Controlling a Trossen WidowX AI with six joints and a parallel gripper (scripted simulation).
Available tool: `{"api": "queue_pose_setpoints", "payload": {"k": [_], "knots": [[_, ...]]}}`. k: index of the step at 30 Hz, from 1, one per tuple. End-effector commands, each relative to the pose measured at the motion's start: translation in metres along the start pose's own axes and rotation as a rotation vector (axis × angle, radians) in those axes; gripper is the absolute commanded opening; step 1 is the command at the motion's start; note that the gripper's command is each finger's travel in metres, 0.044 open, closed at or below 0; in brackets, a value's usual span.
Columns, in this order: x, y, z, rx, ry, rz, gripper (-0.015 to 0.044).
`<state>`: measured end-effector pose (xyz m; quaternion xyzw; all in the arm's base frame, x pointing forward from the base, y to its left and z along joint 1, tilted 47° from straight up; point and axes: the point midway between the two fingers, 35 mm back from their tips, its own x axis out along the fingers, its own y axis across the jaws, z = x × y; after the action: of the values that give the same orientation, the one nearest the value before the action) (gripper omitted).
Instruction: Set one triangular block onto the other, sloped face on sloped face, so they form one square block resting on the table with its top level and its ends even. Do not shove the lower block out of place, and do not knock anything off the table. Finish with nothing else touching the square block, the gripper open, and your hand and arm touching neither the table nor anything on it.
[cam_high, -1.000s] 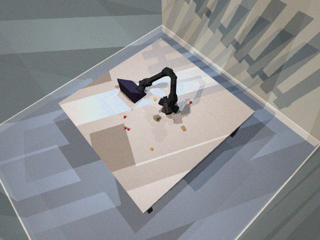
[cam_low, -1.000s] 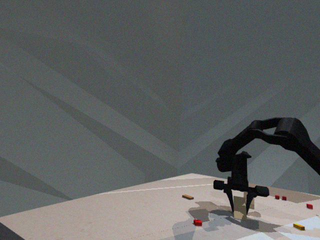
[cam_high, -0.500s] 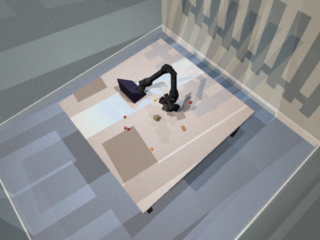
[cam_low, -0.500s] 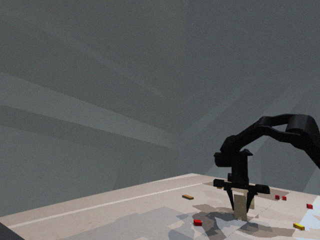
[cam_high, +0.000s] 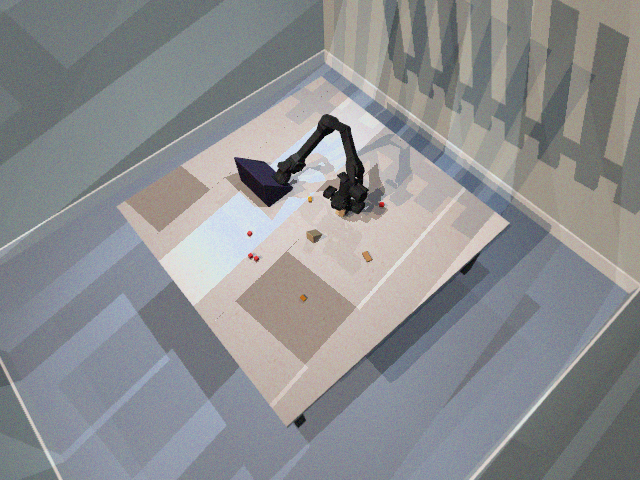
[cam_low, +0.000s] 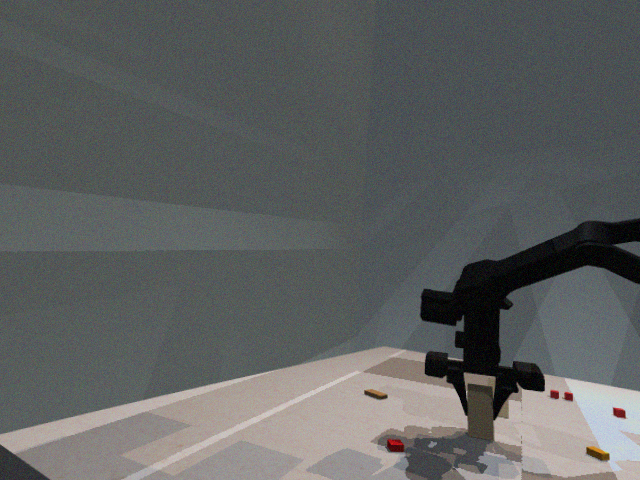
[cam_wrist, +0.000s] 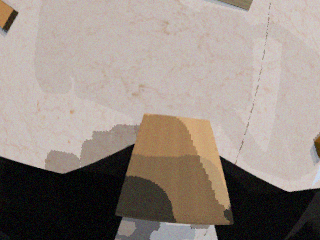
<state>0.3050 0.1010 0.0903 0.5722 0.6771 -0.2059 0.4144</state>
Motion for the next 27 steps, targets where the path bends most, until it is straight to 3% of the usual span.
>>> {"api": "queue_pose_setpoints", "payload": {"k": [1,27], "knots": [[-0.004,0.0,-0.007,0.004,-0.113,0.006,0.0],[-0.008,0.0,-0.051,0.008,-0.788,0.006,0.0]]}}
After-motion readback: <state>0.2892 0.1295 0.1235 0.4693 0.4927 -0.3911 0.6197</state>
